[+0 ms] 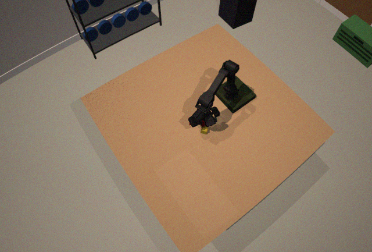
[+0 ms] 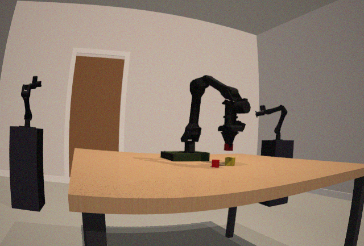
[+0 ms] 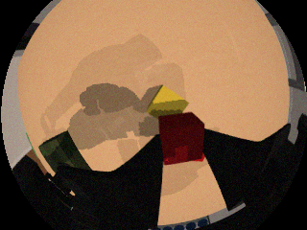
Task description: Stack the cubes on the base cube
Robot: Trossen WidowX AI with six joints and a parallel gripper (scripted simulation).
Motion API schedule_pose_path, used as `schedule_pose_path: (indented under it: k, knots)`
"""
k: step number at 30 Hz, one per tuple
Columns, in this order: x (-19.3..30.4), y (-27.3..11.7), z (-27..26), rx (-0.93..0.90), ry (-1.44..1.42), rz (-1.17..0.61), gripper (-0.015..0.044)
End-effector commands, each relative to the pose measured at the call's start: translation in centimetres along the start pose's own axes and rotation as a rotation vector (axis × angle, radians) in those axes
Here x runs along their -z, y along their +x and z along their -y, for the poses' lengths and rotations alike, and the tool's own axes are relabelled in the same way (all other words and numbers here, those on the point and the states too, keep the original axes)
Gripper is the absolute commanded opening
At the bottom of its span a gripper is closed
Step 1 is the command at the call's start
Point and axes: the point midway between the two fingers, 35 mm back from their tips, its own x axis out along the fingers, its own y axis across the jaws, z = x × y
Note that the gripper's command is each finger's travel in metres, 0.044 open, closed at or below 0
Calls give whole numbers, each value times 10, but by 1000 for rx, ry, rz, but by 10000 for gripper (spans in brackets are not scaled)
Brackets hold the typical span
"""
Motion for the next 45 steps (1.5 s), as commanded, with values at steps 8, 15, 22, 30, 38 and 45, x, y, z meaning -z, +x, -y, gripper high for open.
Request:
schedule_pose_path:
  k: [8, 15, 22, 30, 38, 45]
  knots:
    - [-32, 4, -6, 8, -34, 8, 105]
    - [-33, 5, -6, 8, -35, 8, 105]
    - [-33, 16, -6, 8, -34, 8, 105]
    - [-33, 30, -6, 8, -33, 8, 105]
    - [-33, 30, -6, 8, -33, 8, 105]
    - [-33, 32, -6, 8, -37, 8, 105]
